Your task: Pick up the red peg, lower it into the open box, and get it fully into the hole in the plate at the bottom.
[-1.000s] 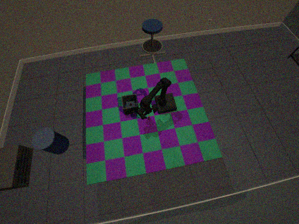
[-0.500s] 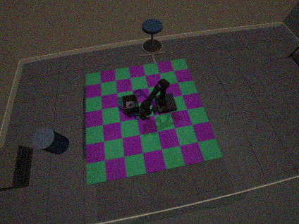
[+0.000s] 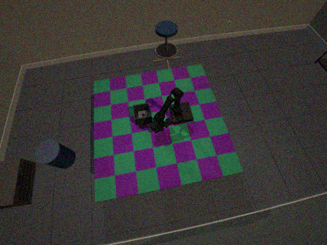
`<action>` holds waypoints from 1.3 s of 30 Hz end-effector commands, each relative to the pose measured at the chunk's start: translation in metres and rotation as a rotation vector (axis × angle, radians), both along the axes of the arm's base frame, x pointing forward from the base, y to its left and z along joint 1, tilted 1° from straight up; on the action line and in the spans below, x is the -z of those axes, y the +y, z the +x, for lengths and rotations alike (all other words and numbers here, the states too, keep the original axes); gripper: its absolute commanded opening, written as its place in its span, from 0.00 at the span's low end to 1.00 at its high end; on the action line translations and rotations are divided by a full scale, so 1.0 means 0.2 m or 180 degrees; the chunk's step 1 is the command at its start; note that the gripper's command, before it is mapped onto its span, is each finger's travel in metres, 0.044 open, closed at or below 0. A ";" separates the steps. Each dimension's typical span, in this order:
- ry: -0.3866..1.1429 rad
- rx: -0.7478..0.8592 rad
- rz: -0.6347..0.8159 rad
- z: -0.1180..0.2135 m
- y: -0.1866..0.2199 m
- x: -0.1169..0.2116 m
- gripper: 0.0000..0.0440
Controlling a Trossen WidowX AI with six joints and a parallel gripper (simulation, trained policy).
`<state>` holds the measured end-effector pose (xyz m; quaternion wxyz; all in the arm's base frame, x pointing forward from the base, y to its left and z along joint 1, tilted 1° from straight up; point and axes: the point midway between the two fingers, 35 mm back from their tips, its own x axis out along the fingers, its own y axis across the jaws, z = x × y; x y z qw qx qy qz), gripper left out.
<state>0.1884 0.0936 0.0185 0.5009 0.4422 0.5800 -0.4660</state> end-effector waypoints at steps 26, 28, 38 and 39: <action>-0.0543 0.0047 0.0322 0.15 0.03 -0.19 0.00; -0.0609 0.0044 0.0348 0.16 0.02 -0.23 0.00; -0.0937 -0.0023 0.0370 0.24 -0.03 -0.45 0.00; -0.0968 -0.0033 0.0361 0.25 -0.04 -0.47 0.00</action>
